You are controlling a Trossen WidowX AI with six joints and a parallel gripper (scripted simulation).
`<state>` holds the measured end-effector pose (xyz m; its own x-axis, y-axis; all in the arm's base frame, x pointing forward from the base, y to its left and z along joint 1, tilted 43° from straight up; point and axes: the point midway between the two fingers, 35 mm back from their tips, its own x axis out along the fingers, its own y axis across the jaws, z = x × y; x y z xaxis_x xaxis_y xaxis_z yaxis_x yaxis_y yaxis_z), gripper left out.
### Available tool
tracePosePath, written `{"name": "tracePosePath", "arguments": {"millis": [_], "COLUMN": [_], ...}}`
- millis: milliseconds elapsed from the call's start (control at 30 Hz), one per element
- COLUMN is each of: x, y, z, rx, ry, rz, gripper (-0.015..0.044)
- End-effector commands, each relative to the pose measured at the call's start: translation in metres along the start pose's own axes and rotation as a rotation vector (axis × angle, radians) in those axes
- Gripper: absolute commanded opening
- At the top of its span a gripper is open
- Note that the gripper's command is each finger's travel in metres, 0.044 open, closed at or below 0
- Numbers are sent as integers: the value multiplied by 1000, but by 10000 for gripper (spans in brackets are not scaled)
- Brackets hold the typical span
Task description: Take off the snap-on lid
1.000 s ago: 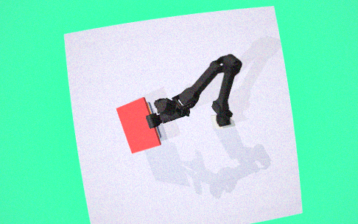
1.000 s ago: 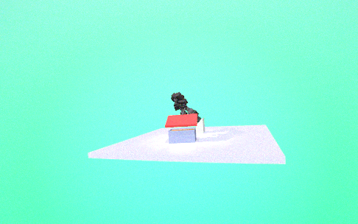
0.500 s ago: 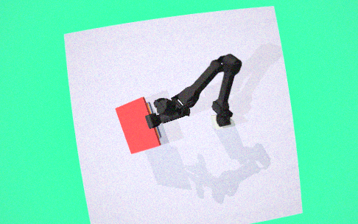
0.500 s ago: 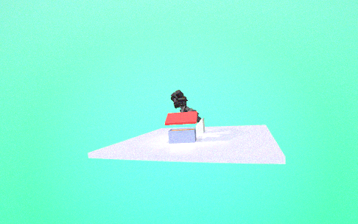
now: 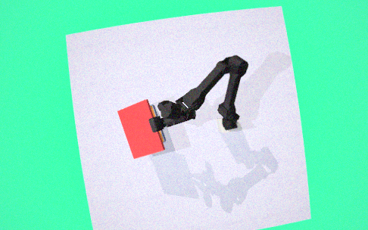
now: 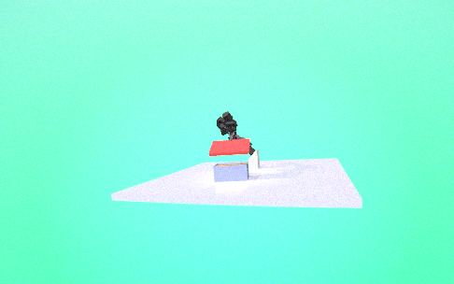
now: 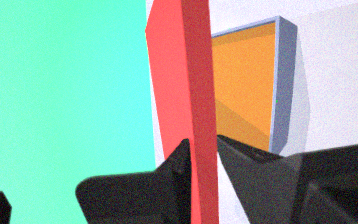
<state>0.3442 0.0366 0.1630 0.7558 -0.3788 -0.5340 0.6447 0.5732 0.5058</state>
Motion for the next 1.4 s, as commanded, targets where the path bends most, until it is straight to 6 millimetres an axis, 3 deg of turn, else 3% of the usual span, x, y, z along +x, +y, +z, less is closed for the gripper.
{"name": "tracePosePath", "arguments": {"millis": [0, 1367], "x": [1, -3], "y": [-2, -5], "z": [-9, -91], "rx": [4, 6], "ry": [1, 3], "rz": [5, 5], "gripper": [0, 0]}}
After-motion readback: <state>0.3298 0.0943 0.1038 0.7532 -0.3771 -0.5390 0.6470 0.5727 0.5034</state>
